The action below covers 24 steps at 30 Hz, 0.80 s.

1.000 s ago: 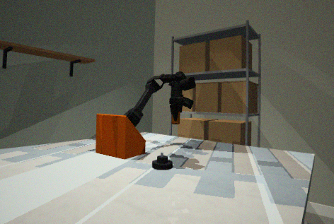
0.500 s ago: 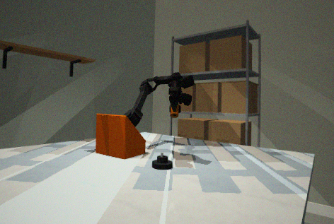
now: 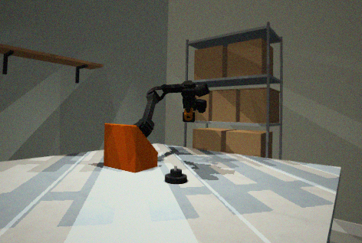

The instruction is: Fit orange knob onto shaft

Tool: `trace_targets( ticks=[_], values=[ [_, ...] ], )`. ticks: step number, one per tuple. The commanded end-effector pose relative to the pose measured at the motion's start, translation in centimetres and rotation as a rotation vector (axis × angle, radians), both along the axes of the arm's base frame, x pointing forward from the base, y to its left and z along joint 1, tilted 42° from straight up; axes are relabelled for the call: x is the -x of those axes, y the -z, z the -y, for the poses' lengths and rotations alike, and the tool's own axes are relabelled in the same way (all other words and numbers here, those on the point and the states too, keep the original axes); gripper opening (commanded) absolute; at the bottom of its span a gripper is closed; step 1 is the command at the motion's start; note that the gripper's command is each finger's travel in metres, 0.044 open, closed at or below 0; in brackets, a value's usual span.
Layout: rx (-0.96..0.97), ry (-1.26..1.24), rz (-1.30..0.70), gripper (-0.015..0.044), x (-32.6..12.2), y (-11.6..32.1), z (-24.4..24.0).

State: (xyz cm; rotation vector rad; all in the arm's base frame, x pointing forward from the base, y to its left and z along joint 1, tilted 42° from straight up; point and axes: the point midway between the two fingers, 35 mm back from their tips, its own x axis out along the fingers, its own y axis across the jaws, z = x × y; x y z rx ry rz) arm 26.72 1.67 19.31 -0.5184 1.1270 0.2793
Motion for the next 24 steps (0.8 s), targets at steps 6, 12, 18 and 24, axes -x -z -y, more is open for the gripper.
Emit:
trace_targets(
  ticks=[6,12,18,24],
  values=[
    [0.056,0.031,0.041,0.0,0.05,-0.18,0.12],
    [0.105,0.052,0.075,0.0,0.15,-0.12,-0.07],
    [0.086,0.036,0.054,0.0,0.17,0.05,-0.21],
    [0.086,0.036,0.054,0.0,0.17,0.05,-0.21]
  ],
)
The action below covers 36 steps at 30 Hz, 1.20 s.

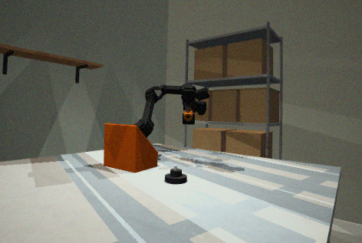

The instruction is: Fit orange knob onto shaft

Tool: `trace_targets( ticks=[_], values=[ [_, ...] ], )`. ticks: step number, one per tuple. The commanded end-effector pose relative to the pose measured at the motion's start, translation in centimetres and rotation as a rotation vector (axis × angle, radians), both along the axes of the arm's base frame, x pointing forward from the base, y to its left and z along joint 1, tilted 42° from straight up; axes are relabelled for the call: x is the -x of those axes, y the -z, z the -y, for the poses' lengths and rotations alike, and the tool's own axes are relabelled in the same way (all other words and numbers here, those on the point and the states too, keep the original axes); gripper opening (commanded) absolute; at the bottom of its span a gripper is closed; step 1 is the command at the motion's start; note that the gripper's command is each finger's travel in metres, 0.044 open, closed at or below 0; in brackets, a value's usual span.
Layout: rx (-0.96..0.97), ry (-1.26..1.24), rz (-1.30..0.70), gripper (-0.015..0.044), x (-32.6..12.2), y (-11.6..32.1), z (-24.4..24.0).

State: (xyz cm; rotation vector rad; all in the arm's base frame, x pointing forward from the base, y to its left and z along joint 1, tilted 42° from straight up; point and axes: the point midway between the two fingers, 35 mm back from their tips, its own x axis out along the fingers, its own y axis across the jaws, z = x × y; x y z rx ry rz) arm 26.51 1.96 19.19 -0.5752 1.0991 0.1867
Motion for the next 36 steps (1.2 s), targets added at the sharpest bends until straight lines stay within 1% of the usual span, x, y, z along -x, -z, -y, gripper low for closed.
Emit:
trace_targets(
  ticks=[1,24,29,36],
  values=[
    [0.002,0.0,0.002,0.0,0.0,-0.1,0.1],
    [0.003,0.004,0.007,0.0,0.0,0.2,-0.1],
    [-0.053,-0.018,-0.03,0.0,-0.1,0.9,-0.5],
    [-0.201,-0.08,-0.131,0.0,-0.2,2.3,-1.2]
  ],
)
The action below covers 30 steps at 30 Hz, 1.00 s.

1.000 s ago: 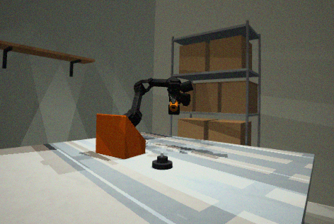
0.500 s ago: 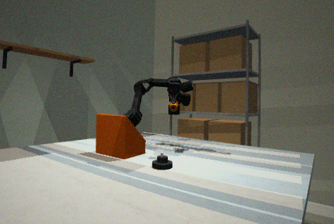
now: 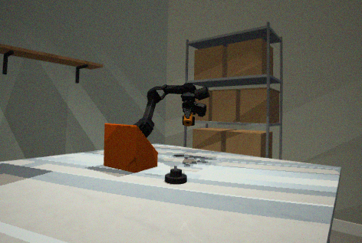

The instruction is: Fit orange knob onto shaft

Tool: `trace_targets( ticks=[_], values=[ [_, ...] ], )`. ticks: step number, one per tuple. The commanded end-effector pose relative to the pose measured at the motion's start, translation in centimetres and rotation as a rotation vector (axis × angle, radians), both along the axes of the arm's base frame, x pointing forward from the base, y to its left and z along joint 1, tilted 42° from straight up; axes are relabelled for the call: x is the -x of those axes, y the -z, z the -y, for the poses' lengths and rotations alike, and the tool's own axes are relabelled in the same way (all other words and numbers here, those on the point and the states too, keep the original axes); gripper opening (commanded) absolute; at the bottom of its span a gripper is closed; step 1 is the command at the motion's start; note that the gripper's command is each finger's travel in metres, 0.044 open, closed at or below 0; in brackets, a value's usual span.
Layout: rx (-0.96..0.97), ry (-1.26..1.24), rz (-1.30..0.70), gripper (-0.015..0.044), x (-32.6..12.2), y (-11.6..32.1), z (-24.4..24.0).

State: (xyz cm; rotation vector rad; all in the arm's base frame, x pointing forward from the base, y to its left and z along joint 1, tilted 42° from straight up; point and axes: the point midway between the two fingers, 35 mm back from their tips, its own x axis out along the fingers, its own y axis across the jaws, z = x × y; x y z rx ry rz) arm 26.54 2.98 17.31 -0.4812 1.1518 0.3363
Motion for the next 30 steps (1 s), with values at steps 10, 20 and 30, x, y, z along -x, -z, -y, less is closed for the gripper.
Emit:
trace_targets(
  ticks=[10,20,30],
  values=[
    [-0.268,-0.108,-0.172,0.0,-0.3,2.3,-1.1],
    [-0.463,-0.19,-0.302,0.0,-0.5,4.2,-2.0],
    [-0.626,-0.261,-0.412,0.0,-0.7,5.9,-2.8]
  ],
)
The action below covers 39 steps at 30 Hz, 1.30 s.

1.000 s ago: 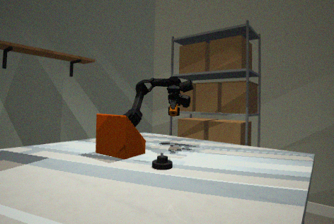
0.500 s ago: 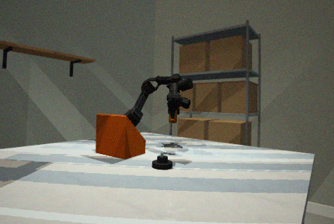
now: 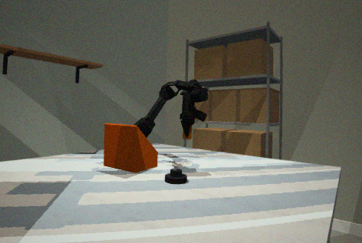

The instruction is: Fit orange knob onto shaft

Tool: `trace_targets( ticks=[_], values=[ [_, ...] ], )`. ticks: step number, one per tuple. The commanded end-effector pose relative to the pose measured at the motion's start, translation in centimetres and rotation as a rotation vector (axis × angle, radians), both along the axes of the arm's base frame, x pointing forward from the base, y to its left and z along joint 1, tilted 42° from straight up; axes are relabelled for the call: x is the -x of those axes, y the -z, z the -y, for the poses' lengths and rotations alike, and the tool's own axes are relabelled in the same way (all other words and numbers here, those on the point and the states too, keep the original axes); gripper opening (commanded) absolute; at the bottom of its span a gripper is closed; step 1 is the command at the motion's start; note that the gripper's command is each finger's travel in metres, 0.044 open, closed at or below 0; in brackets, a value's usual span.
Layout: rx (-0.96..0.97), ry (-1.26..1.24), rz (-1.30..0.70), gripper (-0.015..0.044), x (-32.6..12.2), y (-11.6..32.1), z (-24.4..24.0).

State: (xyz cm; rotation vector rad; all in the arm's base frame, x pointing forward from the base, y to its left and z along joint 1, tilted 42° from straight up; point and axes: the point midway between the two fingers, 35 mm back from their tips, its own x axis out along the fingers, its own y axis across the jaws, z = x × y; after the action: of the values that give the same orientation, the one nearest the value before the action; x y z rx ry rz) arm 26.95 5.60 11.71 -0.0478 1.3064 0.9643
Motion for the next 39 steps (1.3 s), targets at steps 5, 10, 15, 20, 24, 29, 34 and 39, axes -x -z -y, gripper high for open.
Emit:
trace_targets(
  ticks=[5,10,15,20,24,29,34,39],
  values=[
    [-0.093,-0.028,-0.046,0.0,-0.4,1.0,-0.6],
    [-0.093,-0.029,-0.045,0.0,-0.6,2.8,-1.9],
    [-0.095,-0.03,-0.046,0.0,-0.7,4.8,-3.5],
    [-0.099,-0.031,-0.047,0.0,-0.7,6.7,-5.1],
    [-0.104,-0.033,-0.048,0.0,-0.6,8.2,-6.3],
    [-0.112,-0.036,-0.052,0.0,-0.4,10.0,-7.8],
    [-0.118,-0.038,-0.055,0.0,-0.2,11.2,-8.8],
    [-0.118,-0.038,-0.055,0.0,0.0,11.3,-8.8]
  ],
)
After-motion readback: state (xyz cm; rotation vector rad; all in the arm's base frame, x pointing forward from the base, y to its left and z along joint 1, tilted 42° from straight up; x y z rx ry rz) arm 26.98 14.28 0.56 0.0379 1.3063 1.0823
